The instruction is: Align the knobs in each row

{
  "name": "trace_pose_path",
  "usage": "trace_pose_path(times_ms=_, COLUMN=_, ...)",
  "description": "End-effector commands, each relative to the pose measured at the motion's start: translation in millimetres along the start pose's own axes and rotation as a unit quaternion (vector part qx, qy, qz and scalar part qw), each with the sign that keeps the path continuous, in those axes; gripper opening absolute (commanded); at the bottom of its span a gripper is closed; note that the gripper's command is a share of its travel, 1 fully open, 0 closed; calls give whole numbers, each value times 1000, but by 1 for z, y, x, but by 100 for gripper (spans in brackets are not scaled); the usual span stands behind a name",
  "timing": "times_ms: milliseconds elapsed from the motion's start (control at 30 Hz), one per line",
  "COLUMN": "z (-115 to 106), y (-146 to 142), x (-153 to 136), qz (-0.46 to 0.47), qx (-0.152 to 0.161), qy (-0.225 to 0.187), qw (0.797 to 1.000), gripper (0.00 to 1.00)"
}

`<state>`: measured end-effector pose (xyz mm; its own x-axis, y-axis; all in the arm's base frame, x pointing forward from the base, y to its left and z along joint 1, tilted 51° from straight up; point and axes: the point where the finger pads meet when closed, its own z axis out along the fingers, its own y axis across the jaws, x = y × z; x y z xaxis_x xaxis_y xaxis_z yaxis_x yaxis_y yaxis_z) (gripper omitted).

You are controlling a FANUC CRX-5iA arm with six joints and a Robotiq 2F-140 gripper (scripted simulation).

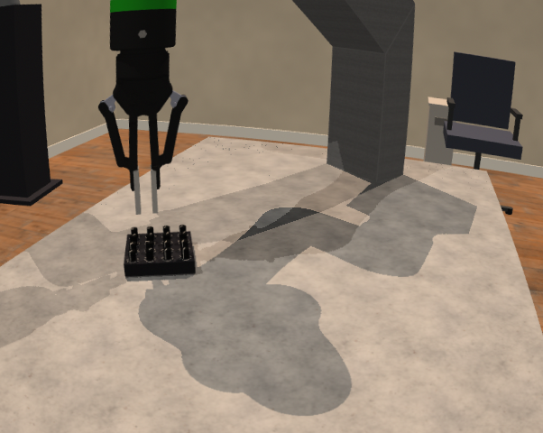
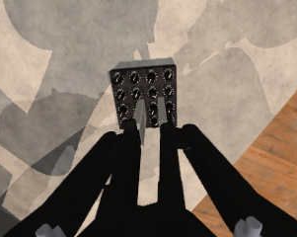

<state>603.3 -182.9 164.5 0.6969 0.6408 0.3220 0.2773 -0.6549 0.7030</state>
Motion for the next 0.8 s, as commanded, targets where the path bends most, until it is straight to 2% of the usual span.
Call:
trace_pose_path(times_ms=0, z=0, y=0, x=0, qz=0, qx=0, qy=0, qw=1000, gripper=12)
trace_pose_path(times_ms=767, z=9, y=0, x=0, qz=0, qx=-1, qy=1, qw=1000, gripper=12)
